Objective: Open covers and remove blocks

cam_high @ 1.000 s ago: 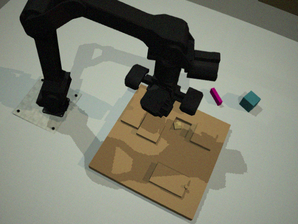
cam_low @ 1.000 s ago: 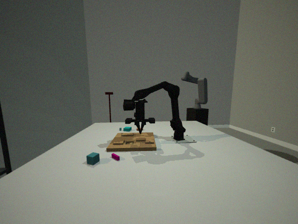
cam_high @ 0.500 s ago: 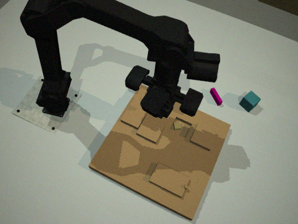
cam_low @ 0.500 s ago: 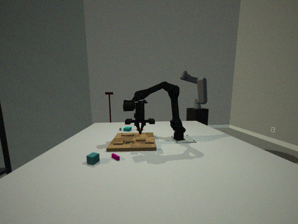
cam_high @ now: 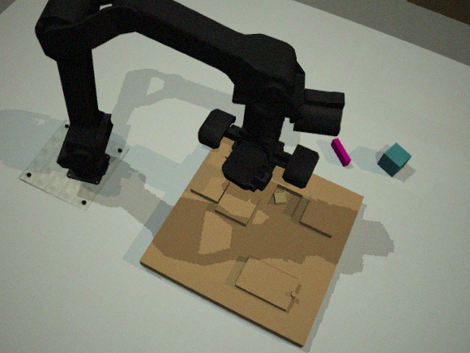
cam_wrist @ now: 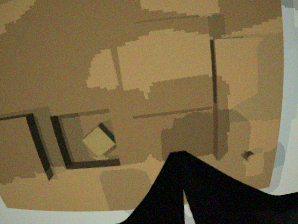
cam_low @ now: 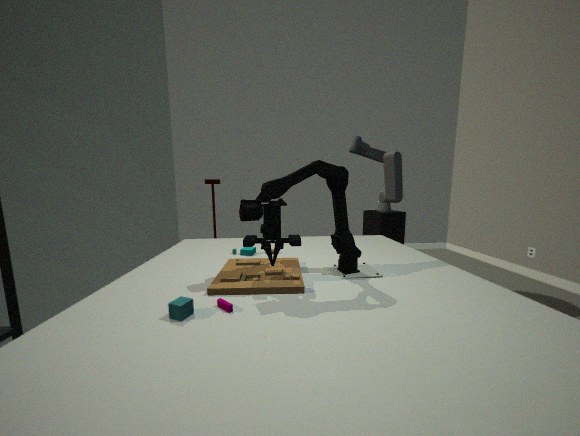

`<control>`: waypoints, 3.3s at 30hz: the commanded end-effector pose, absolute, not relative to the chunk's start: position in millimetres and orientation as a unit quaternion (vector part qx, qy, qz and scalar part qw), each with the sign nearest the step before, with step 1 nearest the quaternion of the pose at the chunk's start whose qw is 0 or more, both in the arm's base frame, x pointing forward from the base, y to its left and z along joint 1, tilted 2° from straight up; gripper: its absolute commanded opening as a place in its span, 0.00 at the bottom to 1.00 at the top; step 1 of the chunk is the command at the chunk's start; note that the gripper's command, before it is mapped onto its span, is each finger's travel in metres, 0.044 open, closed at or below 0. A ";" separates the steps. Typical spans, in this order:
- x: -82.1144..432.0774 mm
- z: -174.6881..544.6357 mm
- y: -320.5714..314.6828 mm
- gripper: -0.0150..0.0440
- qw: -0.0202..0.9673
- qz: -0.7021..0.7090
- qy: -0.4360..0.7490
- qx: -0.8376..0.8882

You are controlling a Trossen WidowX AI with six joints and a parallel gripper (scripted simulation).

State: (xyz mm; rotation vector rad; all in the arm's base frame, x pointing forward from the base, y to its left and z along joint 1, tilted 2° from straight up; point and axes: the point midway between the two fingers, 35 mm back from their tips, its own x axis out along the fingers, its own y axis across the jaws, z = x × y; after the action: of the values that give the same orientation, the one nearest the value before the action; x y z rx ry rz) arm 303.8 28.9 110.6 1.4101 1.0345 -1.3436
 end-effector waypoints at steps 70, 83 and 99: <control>299.7 71.5 -5.3 0.25 0.451 -0.547 0.416 0.569; 296.7 71.4 -18.2 0.25 0.452 -0.547 0.416 0.569; 292.3 71.2 -33.7 0.25 0.452 -0.547 0.416 0.569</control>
State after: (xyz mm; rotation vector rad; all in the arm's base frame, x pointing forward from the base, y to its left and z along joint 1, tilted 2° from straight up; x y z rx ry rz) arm 293.2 -29.8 71.4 1.4065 1.0268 -1.3551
